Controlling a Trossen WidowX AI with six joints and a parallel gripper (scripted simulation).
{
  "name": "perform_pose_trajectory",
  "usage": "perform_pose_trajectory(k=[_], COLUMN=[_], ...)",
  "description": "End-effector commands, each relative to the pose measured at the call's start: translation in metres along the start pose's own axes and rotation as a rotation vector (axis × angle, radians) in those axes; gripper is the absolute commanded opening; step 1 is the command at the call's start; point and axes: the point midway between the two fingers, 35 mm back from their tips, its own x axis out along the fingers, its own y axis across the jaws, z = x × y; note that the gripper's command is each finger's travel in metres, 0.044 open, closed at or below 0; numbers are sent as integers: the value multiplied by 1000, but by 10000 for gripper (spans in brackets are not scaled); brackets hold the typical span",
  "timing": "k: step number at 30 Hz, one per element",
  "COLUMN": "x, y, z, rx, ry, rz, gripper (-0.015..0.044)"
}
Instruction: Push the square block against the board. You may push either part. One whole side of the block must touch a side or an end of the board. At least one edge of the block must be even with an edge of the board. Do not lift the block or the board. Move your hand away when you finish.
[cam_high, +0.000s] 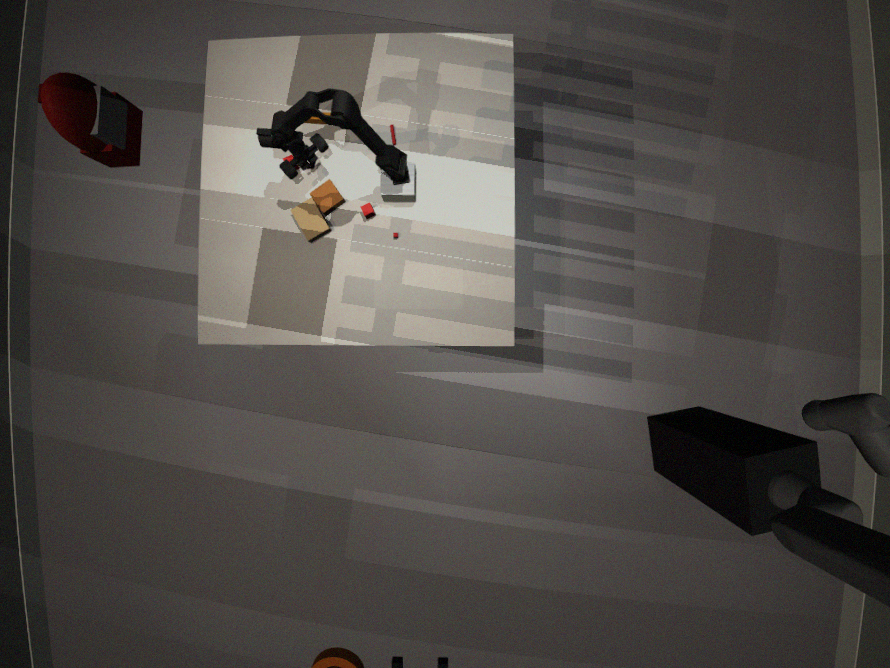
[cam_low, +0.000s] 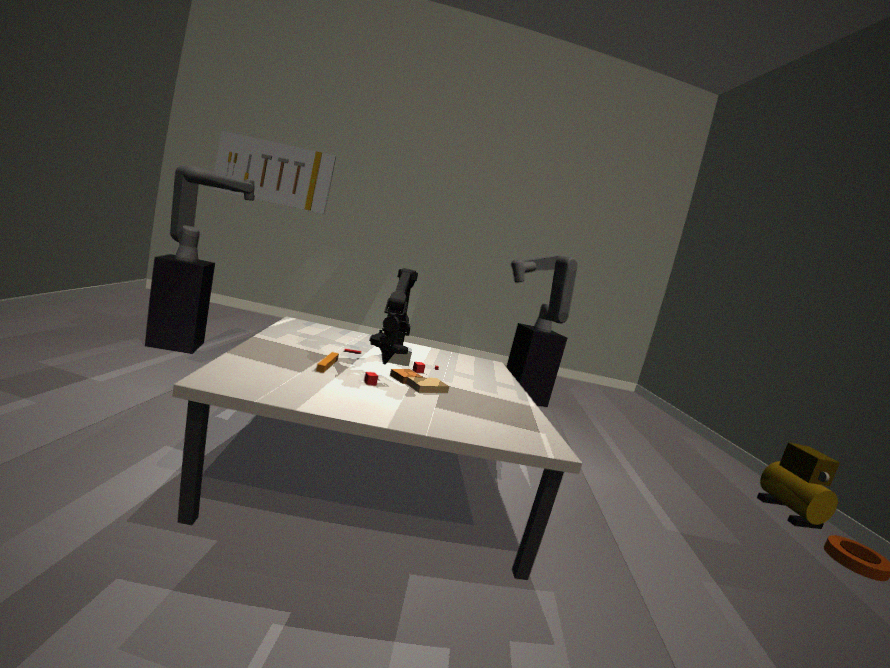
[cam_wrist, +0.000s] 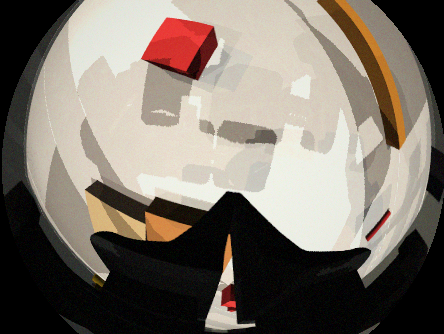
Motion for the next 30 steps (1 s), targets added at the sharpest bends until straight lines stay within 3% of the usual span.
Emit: perform_pose_trajectory(k=[1, 12, 17, 30], x=[-4, -1, 51, 51], y=[-1, 27, 27, 28], z=[-2, -27, -29, -33], rx=[1, 104, 104, 104], ry=[10, 12, 12, 13], rz=[-6, -4, -4, -4], gripper=[0, 0, 0, 0])
